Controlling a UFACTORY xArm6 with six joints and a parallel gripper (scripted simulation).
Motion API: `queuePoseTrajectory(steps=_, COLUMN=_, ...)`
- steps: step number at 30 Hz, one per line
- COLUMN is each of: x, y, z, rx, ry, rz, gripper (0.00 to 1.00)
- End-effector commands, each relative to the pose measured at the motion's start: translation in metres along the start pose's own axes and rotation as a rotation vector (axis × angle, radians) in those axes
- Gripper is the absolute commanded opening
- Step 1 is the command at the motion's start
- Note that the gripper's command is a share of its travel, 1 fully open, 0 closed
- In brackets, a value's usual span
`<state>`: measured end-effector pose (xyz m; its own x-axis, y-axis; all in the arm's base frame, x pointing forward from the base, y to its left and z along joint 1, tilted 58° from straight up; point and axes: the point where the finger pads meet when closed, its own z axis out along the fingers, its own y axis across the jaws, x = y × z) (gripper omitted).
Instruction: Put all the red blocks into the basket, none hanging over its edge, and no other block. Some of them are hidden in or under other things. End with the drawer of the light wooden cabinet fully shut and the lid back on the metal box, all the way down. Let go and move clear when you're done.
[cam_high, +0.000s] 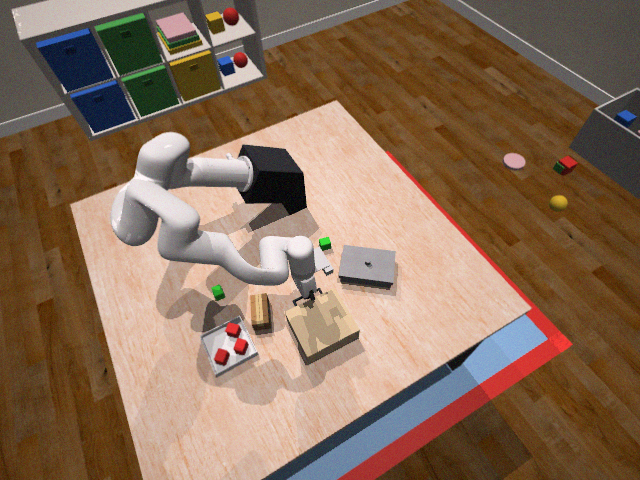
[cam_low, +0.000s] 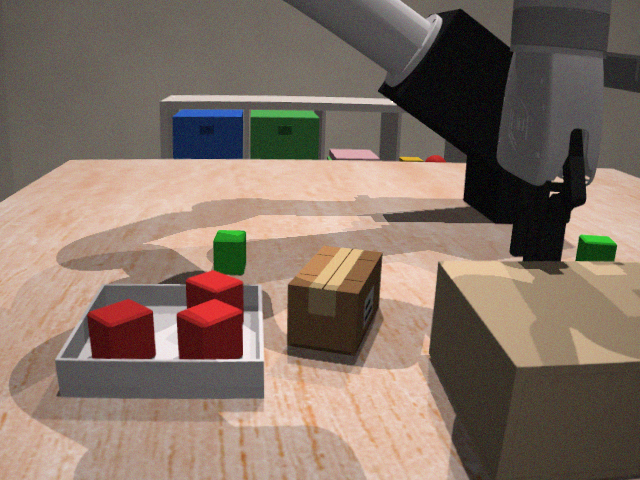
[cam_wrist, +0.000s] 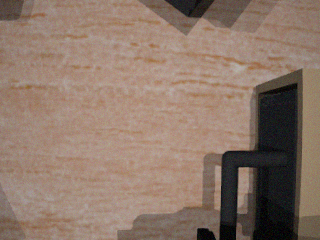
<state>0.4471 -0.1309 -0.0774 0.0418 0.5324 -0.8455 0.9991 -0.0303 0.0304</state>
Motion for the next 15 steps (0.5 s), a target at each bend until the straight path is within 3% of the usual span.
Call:
queuePoseTrajectory(steps=1, x=0.0, y=0.001, z=0.001, rx=-0.003, ry=0.001, rz=0.001, gripper=0.24)
queuePoseTrajectory(steps=15, x=0.0, y=0.001, z=0.011, rx=-0.003, ry=0.001, rz=0.001, gripper=0.24)
